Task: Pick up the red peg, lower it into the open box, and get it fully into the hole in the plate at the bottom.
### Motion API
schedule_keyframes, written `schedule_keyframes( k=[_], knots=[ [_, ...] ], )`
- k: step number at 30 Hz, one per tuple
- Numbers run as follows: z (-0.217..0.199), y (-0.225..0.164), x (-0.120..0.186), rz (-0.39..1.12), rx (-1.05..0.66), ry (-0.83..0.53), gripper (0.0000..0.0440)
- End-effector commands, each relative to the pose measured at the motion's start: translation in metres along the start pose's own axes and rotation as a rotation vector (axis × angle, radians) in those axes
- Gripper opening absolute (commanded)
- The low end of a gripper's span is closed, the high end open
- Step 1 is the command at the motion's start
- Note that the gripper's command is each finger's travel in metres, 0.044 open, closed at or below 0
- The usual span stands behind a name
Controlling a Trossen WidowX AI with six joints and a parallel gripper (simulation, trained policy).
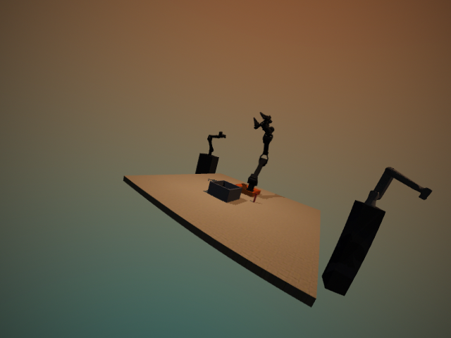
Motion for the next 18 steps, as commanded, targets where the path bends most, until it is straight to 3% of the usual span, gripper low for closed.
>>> schedule_keyframes(
  k=[1, 9, 18],
  knots=[
    [0.009, -0.046, -0.001, 0.117, 0.055, 0.027, 0.0440],
    [0.016, -0.138, 0.012, 0.363, 0.182, 0.069, 0.0440],
    [0.015, -0.230, 0.047, 0.648, 0.303, 0.123, 0.0440]
  ],
)
Point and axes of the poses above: the point midway between the two fingers, 35 mm back from their tips, its own x axis back along the fingers, its own z axis across the jaws, y = z × x, the point moved 2 cm from there along x, back along the fingers, and after that the axes turned 11 degrees about -x, right-handed, at the moved point
